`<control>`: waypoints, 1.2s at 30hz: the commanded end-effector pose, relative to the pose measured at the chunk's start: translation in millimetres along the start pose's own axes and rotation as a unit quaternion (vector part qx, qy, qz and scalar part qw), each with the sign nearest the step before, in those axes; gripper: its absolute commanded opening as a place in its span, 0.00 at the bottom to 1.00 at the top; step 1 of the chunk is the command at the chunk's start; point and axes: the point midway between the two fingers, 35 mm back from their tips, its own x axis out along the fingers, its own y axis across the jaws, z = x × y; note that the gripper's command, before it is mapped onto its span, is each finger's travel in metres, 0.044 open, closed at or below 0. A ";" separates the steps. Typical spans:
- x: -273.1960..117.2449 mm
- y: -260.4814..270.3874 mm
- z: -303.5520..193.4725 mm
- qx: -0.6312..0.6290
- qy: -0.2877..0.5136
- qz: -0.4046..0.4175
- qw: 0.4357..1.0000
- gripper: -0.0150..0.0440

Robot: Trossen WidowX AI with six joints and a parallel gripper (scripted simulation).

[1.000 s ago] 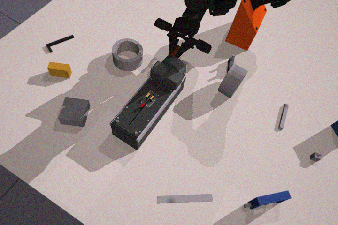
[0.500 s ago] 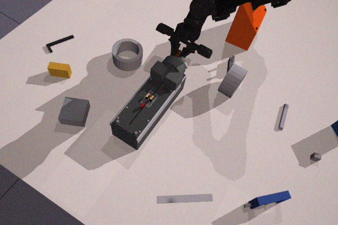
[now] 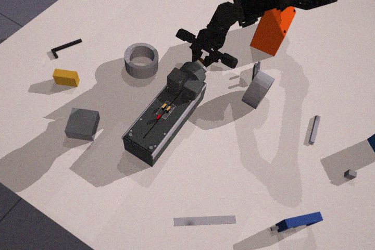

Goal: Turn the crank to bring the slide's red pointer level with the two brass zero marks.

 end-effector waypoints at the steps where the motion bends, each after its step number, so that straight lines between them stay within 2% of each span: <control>1: 3.1 8.6 -3.0 -0.004 0.006 0.008 1.000 0.25; 36: 0.5 28.0 -1.3 -0.003 0.006 0.008 1.000 0.25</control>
